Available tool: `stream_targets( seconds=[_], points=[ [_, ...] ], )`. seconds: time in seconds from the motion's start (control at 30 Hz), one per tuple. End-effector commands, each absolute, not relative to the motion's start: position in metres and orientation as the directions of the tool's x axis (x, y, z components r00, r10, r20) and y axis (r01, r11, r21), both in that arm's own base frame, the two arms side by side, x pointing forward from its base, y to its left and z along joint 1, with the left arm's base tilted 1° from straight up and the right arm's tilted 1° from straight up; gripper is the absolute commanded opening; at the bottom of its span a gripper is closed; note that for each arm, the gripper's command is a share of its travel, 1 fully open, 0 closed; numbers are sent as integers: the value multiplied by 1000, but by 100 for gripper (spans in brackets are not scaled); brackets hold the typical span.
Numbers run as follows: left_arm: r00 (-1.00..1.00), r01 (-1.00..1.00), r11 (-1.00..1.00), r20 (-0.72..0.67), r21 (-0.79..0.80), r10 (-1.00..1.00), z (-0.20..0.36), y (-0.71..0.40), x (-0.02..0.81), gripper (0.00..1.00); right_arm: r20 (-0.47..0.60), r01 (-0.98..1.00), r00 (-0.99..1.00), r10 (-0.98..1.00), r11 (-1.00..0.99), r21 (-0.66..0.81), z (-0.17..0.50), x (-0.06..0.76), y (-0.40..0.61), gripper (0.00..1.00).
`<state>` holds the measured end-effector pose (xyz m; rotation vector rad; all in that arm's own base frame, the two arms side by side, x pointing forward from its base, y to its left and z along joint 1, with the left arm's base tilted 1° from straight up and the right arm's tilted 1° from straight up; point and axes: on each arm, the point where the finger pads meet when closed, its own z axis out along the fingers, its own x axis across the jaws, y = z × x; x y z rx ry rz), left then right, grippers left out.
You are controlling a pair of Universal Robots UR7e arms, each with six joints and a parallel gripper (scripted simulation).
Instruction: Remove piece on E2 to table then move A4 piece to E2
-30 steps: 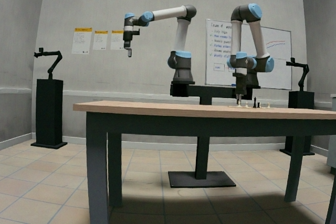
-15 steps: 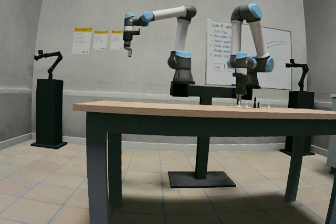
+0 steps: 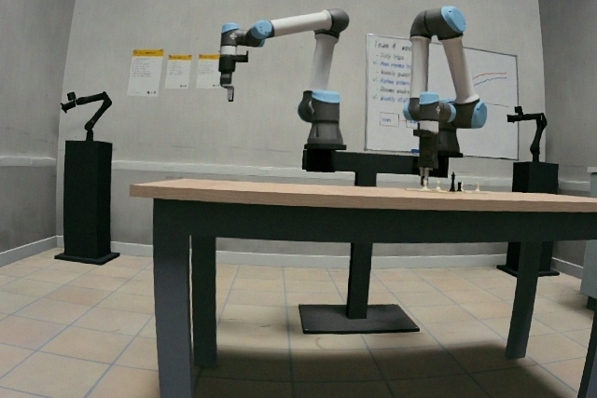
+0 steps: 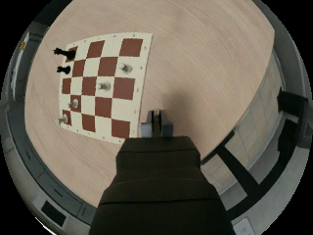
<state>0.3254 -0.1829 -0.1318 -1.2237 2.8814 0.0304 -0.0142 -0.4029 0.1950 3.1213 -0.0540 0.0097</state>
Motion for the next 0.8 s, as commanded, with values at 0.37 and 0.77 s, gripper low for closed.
stream_targets(
  seconds=[0.37,0.77],
  points=[
    [-694,-720,694,-18,13,-719,-135,-183,326,0,7,-35,999,-35,-999,21,195,-14,-403,100],
    [-694,-720,694,-18,13,-719,-135,-183,326,0,7,-35,999,-35,-999,21,195,-14,-403,100]
  ],
)
